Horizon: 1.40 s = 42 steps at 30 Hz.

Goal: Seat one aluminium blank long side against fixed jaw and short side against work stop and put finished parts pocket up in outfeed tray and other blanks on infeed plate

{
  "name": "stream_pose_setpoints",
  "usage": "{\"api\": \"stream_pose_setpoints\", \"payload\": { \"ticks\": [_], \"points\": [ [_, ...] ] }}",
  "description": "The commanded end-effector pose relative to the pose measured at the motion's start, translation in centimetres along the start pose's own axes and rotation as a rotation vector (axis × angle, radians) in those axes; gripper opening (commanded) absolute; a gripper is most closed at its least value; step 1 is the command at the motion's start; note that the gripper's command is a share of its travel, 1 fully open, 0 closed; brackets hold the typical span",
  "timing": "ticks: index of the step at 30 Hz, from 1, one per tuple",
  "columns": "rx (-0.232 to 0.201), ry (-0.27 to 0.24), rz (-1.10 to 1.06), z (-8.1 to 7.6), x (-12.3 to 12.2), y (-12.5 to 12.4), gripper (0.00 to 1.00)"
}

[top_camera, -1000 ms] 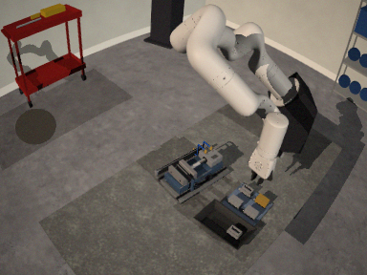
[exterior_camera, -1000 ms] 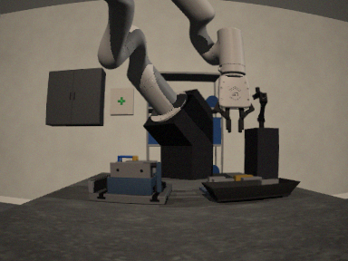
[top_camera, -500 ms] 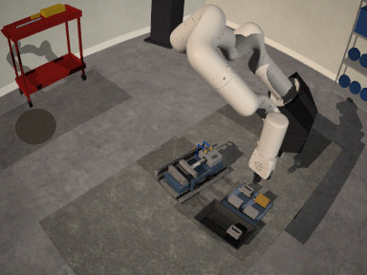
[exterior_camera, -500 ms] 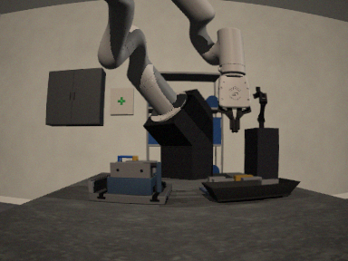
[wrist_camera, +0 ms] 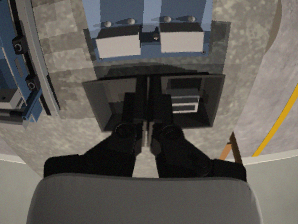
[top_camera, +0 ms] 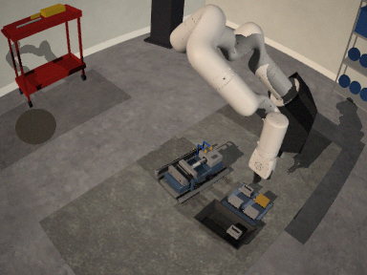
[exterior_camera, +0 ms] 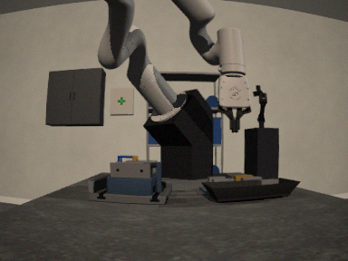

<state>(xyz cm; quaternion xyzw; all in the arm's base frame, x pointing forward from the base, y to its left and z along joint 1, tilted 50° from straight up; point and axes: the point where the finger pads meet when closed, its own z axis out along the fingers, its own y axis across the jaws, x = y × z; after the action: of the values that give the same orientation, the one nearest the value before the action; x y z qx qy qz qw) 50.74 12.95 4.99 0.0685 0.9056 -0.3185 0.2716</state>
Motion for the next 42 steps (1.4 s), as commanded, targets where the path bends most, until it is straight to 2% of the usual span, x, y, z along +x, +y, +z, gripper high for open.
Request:
{"api": "stream_pose_setpoints", "payload": {
  "ticks": [1, 17, 42],
  "points": [
    [-0.001, -0.001, 0.0, 0.0, 0.0, 0.0, 0.0],
    [-0.001, -0.001, 0.0, 1.0, 0.0, 0.0, 0.0],
    [-0.001, -0.001, 0.0, 5.5, 0.0, 0.0, 0.0]
  ]
}}
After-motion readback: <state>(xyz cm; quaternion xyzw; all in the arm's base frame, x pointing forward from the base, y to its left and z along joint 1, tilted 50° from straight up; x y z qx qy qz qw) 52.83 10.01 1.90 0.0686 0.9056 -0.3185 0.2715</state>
